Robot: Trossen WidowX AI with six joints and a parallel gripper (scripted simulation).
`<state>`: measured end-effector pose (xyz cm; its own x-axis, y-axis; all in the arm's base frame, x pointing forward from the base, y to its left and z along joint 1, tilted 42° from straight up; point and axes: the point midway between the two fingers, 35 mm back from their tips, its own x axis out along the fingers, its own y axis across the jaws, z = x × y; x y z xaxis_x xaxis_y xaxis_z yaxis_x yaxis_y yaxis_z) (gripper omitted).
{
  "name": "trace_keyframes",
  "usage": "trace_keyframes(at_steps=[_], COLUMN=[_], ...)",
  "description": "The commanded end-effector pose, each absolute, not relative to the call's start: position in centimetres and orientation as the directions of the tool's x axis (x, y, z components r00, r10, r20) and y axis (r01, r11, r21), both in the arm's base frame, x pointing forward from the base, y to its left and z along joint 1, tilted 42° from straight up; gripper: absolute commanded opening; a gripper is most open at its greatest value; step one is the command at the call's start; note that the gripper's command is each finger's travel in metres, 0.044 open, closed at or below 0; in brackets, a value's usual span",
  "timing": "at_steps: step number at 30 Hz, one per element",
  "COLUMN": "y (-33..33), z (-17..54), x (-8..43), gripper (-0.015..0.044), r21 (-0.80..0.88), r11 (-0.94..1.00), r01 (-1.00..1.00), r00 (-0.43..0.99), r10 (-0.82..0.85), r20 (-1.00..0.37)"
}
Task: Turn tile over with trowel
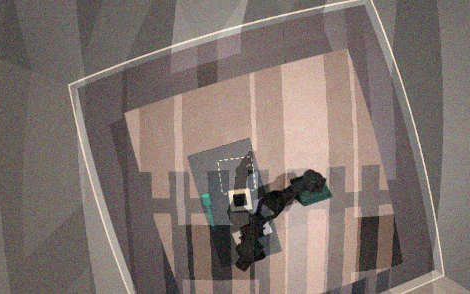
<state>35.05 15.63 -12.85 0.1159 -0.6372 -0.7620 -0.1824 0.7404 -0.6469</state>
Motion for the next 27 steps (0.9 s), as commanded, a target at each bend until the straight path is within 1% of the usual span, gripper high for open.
trace_keyframes(at_steps=[1,11,22,27], y=[15.41,15.41,15.41,15.41], z=[-12.95,-12.95,-12.95,-12.95], x=[35.11,35.11,35.11,35.11], gripper=[0.013,0.013,0.013,0.013], r21=[-0.648,-0.609,-0.507,-0.49], r11=[0.758,0.763,0.694,0.679], r01=[-0.071,0.217,0.511,0.547], r00=[0.114,0.114,0.114,0.114], r10=[-0.64,-0.64,-0.64,-0.64], r20=[-0.76,-0.76,-0.76,-0.76])
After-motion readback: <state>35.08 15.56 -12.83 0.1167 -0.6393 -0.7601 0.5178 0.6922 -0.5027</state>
